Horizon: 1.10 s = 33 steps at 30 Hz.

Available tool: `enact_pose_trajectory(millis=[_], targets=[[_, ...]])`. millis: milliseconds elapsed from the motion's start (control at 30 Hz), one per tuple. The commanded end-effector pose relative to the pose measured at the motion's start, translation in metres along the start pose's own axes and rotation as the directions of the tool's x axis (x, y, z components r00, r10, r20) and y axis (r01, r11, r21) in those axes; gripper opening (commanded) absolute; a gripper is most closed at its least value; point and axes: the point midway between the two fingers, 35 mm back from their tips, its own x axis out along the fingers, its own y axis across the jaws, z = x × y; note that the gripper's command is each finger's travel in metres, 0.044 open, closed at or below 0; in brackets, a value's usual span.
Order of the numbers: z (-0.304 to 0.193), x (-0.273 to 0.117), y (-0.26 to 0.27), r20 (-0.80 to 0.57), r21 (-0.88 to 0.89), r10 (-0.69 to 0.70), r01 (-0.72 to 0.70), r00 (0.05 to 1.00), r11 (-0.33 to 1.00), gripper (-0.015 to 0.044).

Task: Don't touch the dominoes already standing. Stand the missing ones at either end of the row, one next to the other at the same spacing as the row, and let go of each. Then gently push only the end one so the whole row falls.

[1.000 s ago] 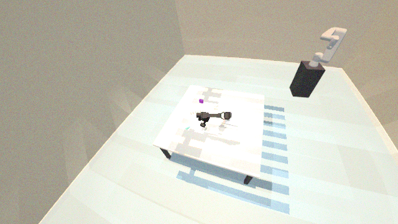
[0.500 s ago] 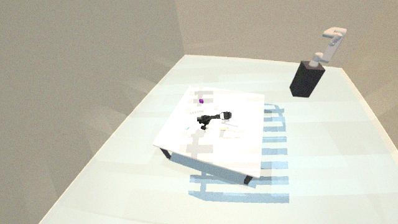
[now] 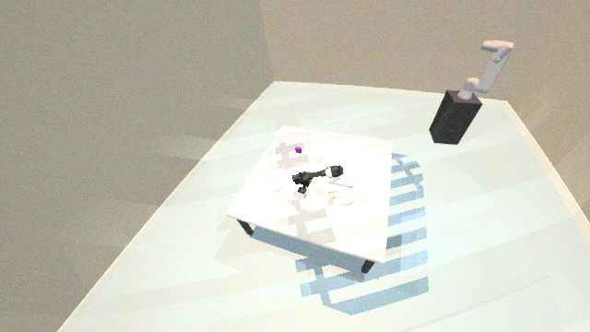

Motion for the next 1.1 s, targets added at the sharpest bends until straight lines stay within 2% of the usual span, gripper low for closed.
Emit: enact_pose_trajectory(millis=[0, 100, 467, 567, 800, 1067], targets=[[0.000, 0.001, 0.000, 0.001, 0.003, -0.002, 0.002, 1.000, 1.000, 0.0177], [0.000, 0.001, 0.000, 0.001, 0.003, -0.002, 0.002, 1.000, 1.000, 0.0107], [0.002, -0.004, -0.001, 0.002, 0.000, -0.006, 0.006, 1.000, 1.000, 0.0107], [0.007, -0.029, -0.002, 0.003, -0.005, -0.018, 0.018, 1.000, 1.000, 0.0107], [0.003, -0.126, -0.001, -0.001, 0.001, -0.013, 0.013, 1.000, 1.000, 0.0107], [0.001, -0.135, 0.000, -0.001, 0.002, -0.009, 0.009, 1.000, 1.000, 0.0107]])
